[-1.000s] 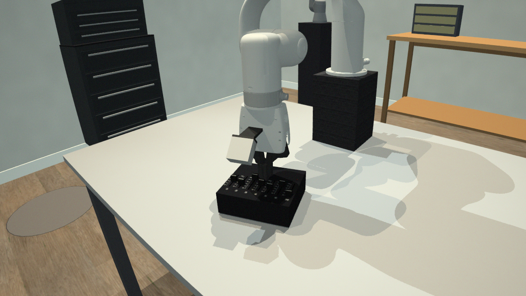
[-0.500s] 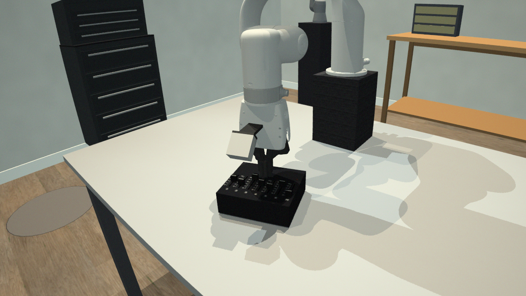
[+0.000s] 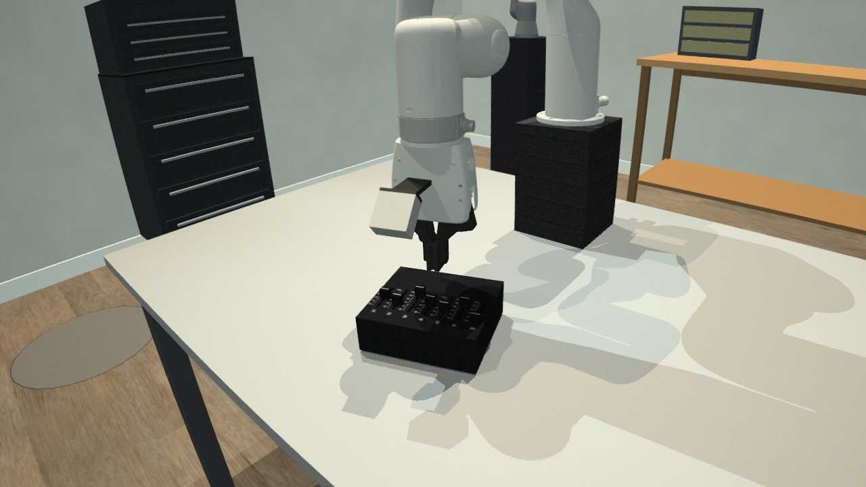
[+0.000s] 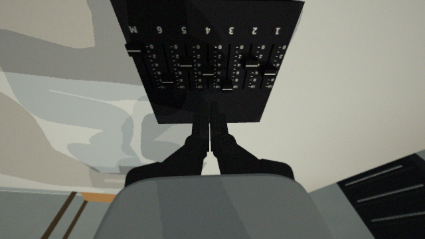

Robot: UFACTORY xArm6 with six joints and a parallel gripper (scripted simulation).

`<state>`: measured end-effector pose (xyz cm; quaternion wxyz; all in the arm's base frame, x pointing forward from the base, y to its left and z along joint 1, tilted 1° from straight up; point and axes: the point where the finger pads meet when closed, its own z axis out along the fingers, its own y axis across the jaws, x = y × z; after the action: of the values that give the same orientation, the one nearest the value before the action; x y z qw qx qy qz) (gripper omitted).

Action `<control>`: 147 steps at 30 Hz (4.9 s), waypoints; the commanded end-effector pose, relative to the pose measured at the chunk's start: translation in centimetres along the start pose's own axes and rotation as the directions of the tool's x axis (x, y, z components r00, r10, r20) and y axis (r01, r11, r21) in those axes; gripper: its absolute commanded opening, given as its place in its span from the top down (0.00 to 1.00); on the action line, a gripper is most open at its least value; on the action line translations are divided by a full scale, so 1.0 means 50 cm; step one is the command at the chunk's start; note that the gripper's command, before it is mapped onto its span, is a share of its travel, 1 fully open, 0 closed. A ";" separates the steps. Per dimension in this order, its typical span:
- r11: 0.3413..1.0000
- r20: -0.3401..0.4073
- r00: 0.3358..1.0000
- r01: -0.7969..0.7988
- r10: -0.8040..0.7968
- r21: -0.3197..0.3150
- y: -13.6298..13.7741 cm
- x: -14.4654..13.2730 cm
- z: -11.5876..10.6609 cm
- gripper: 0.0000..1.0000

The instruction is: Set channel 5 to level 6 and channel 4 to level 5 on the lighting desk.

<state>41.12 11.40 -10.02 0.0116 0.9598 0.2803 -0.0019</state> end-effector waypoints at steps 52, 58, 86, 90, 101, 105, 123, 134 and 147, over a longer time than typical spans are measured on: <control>0.106 0.029 0.107 0.994 -0.994 -0.018 -0.021 0.069 0.000 1.00; -0.226 0.043 -0.225 0.974 -0.973 -0.014 -0.026 0.082 0.001 1.00; -1.000 0.002 -1.000 0.003 -0.003 0.001 -0.045 0.124 0.004 1.00; -1.000 0.002 -1.000 0.000 0.000 0.001 -0.045 0.125 0.004 1.00; -1.000 0.002 -1.000 0.000 0.000 0.001 -0.045 0.125 0.004 1.00; -1.000 0.002 -1.000 0.000 0.000 0.001 -0.045 0.125 0.004 1.00; -1.000 0.002 -1.000 0.000 0.000 0.001 -0.045 0.125 0.004 1.00; -1.000 0.002 -1.000 0.000 0.000 0.001 -0.045 0.125 0.005 1.00; -1.000 0.002 -1.000 0.000 0.000 0.000 -0.045 0.125 0.014 1.00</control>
<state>45.00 16.58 -10.83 -0.0026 -0.2803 0.9598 -0.0117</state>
